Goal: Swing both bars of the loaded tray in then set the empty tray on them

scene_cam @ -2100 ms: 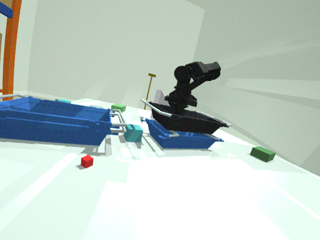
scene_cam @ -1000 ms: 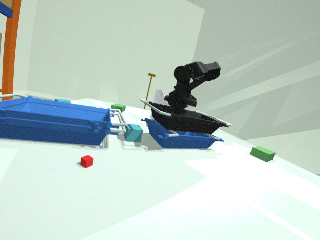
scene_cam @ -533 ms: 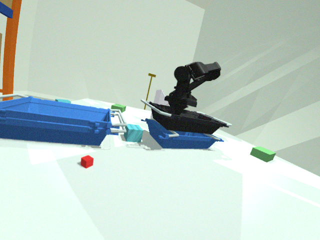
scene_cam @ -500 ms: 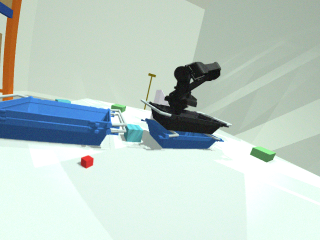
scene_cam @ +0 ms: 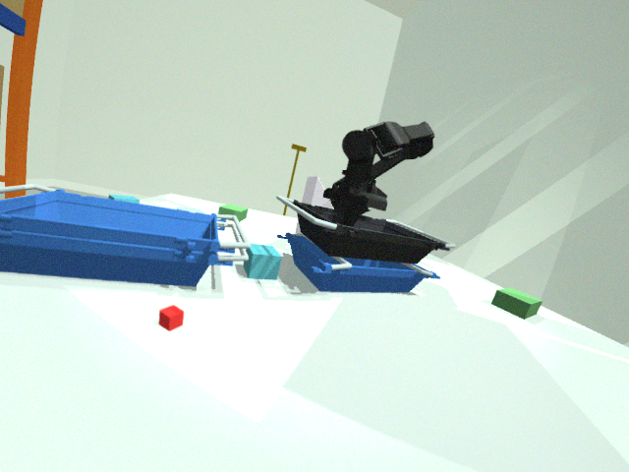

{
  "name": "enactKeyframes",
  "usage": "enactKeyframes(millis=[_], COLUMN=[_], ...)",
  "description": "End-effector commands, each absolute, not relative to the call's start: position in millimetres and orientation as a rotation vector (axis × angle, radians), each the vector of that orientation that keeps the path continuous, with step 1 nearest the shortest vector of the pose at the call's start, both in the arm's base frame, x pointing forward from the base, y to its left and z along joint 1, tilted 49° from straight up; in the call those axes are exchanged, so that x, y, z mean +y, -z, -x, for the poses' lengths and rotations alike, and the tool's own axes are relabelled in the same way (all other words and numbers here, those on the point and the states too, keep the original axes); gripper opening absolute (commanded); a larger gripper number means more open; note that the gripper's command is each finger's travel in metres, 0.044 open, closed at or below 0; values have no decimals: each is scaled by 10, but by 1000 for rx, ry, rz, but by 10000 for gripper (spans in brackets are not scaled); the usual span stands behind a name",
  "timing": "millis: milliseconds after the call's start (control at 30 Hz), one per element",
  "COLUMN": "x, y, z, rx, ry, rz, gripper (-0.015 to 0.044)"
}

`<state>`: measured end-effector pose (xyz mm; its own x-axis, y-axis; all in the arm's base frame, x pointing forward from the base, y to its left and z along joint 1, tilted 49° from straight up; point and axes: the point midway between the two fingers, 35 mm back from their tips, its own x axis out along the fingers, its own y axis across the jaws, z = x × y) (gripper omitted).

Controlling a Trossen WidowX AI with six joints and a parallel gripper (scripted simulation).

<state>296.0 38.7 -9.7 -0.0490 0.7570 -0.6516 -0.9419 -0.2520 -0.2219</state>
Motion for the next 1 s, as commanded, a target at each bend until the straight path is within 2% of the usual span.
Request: enactKeyframes(millis=[0,900,967], x=[424,424,427], y=[125,125,124], z=[-2917,-2917,-2919], rx=[325,325,321], ry=[-1677,-1677,-1676], rz=[799,799,799], gripper=[44,440,440])
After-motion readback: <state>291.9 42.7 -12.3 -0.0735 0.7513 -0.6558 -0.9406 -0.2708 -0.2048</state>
